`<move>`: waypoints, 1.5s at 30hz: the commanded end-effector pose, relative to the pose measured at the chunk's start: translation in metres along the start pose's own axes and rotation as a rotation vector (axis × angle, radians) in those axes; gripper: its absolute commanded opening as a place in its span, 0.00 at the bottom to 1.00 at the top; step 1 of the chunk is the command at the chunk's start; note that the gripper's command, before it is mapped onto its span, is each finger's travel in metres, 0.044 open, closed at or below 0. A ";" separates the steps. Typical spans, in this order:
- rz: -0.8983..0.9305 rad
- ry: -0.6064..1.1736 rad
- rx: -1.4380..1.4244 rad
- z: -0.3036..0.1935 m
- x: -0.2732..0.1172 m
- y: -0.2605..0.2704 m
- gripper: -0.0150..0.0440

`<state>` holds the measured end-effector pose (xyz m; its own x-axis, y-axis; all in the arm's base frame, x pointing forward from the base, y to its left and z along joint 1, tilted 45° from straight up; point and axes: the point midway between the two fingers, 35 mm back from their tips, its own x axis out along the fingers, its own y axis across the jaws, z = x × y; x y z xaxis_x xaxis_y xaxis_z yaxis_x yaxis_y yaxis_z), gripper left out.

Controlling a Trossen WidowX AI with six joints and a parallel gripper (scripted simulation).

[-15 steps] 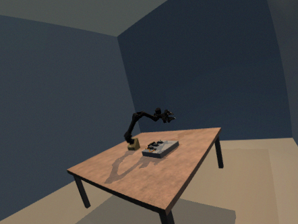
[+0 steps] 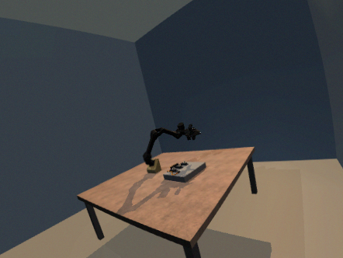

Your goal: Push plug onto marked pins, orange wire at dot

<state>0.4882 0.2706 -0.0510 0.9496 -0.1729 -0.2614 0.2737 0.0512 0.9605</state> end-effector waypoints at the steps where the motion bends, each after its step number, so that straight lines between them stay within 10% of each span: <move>1: -0.004 0.002 -0.041 0.008 0.003 0.013 0.45; 45: 0.071 0.053 -0.493 0.126 -0.014 0.192 0.45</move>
<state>0.5105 0.1677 0.1428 0.9718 -0.1046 -0.2113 0.2352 0.4913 0.8386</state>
